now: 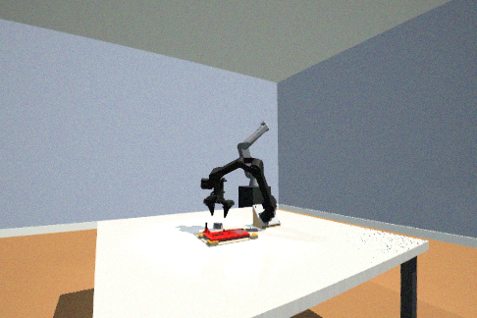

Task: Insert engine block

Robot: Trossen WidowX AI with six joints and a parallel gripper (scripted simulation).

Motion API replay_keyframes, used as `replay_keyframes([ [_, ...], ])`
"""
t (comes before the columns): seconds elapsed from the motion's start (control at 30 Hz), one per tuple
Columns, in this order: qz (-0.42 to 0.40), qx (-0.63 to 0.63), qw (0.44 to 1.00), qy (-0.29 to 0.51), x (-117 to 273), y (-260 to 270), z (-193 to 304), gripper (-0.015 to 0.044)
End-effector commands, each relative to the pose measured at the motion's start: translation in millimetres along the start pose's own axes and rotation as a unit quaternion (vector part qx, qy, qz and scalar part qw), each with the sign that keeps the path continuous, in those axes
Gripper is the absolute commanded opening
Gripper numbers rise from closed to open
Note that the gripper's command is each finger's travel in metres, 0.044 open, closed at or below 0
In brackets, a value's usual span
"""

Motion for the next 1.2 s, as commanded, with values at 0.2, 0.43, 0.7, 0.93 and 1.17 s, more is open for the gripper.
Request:
replay_keyframes([
  [0.2,0.001,0.006,1.000,0.001,-14.6,-0.6,-1.1,0.0440],
  [0.43,0.001,0.006,1.000,0.001,-25.2,-0.9,-1.6,0.0440],
  [0.7,0.001,0.006,1.000,0.001,-38.4,-0.8,-1.8,0.0440],
  [0.93,0.000,0.006,1.000,0.001,-49.7,-0.4,-1.6,0.0440],
  [1.17,0.000,0.006,1.000,0.001,-53.7,-0.1,-1.5,0.0361],
])
Point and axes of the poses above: the point midway between the two fingers, 35 mm back from their tips, its own x axis back along the fingers, its own y axis across the jaws, z = x × y, the point moved 7 cm from there along x, back along the fingers, and after that the axes turned 5 degrees about -x, right-handed, at the moved point
